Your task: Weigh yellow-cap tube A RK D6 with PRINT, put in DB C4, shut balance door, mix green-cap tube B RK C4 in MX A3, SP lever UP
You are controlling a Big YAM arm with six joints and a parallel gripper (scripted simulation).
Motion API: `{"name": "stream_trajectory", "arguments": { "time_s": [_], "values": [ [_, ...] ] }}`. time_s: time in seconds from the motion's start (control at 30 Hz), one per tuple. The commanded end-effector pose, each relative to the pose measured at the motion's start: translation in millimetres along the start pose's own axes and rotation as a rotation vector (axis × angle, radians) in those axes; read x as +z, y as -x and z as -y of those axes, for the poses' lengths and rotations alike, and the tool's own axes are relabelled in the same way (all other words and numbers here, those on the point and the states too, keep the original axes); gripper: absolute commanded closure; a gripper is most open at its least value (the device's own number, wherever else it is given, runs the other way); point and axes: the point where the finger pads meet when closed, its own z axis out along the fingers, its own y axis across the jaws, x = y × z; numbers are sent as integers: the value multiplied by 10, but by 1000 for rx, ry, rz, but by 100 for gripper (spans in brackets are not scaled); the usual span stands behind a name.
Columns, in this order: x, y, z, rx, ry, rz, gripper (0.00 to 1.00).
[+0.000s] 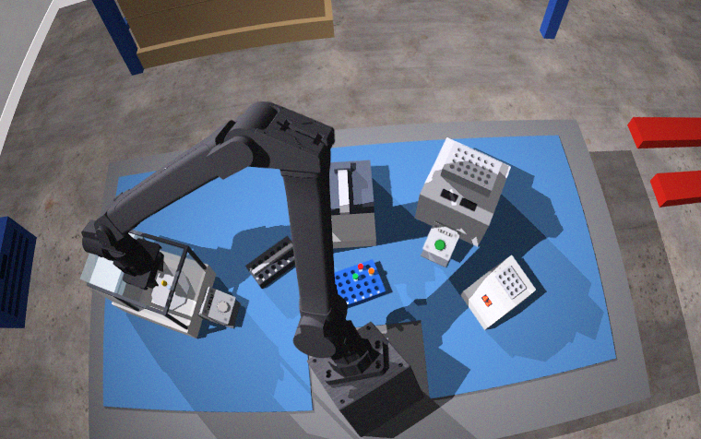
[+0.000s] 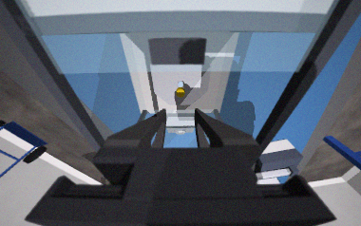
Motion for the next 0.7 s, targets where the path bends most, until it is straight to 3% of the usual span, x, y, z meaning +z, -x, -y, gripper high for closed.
{"name": "stream_trajectory", "arguments": {
  "time_s": [0.0, 0.5, 0.53, 0.6, 0.67],
  "values": [
    [34, 124, 41, 3, -1, 23, 64],
    [300, 42, 26, -4, -1, 7, 64],
    [129, 215, 71, 11, 1, 59, 64],
    [330, 81, 35, -1, -1, 14, 64],
    [387, 40, 25, -4, -1, 6, 64]
  ]
}}
